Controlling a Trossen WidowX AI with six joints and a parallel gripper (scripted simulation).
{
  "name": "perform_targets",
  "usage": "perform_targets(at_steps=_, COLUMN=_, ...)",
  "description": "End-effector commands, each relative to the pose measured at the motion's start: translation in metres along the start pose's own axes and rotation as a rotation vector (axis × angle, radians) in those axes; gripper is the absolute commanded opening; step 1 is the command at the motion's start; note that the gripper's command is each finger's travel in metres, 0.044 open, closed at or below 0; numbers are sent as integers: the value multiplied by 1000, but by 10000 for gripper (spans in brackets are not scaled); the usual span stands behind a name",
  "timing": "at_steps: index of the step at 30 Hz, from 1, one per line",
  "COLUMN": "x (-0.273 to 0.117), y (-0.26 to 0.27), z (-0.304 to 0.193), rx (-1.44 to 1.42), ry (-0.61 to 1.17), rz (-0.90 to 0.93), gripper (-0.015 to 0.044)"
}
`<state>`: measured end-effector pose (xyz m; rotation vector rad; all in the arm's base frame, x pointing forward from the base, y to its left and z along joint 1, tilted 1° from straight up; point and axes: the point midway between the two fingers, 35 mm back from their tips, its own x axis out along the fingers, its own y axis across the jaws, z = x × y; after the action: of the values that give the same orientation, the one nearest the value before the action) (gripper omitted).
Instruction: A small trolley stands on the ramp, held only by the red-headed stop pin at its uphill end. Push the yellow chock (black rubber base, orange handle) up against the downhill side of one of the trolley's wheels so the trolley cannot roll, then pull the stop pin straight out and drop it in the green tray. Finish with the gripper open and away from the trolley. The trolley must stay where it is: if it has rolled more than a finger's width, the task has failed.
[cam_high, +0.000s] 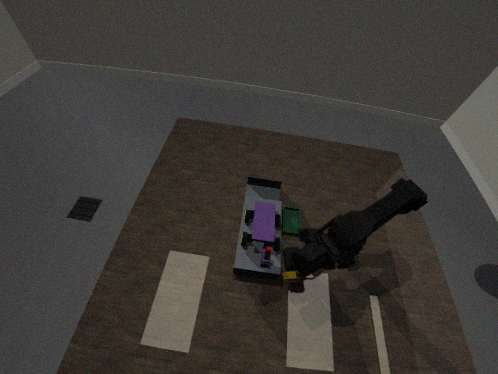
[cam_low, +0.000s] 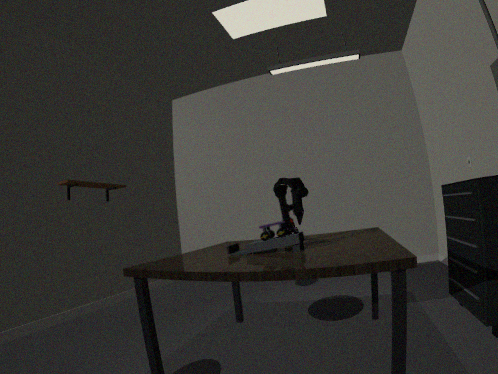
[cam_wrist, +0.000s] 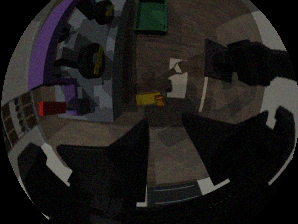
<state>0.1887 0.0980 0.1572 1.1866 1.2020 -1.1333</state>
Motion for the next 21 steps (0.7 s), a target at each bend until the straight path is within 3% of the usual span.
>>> perform_targets(at_steps=1, x=6, y=-2, z=-1, rx=-2, ry=-1, rz=-16, gripper=190)
perform_targets(at_steps=21, x=48, y=-3, z=-1, rx=-2, ry=-1, rz=-16, gripper=190)
